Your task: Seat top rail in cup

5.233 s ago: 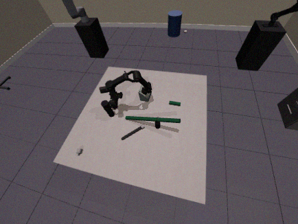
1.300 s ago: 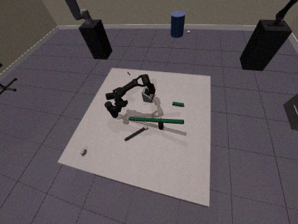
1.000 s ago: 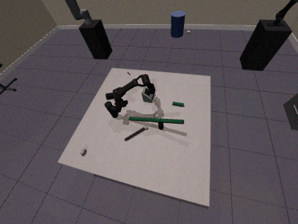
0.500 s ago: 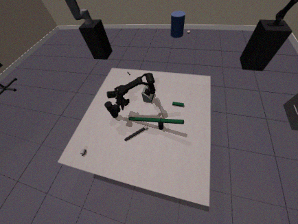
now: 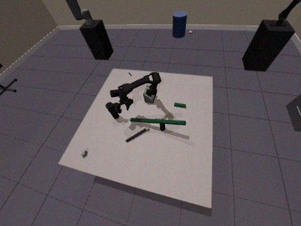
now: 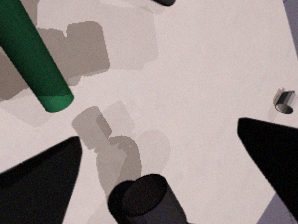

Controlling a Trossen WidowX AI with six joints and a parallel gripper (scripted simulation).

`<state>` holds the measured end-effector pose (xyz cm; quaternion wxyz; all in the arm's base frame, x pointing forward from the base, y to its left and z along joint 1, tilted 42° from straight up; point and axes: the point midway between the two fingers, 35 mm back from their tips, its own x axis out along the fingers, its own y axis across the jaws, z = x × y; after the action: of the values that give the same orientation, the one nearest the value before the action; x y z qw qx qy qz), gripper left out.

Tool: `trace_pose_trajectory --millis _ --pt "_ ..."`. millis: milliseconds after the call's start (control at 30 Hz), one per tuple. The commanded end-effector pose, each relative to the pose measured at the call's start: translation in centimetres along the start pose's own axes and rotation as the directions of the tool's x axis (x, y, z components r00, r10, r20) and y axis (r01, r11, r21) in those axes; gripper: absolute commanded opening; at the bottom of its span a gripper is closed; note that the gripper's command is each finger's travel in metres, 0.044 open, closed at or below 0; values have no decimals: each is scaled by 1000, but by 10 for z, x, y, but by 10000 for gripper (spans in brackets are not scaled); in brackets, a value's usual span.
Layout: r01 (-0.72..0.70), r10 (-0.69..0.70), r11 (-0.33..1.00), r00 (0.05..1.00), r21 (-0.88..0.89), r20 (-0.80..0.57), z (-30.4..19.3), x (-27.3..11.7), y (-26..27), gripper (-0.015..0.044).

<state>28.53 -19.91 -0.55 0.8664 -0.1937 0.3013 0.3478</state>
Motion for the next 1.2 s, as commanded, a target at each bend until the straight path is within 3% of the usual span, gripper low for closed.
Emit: trace_pose_trajectory --millis 0,200,367,1000,1167 --pt "-2 9 879 1000 477 -12 38 -26 3 440" --pt "12 11 505 1000 863 -21 80 -54 13 440" --pt "19 12 302 1000 953 -24 96 -65 19 440" --pt "20 12 292 1000 956 -24 97 -65 20 440" --pt "-12 84 504 996 864 -36 103 -52 25 440"
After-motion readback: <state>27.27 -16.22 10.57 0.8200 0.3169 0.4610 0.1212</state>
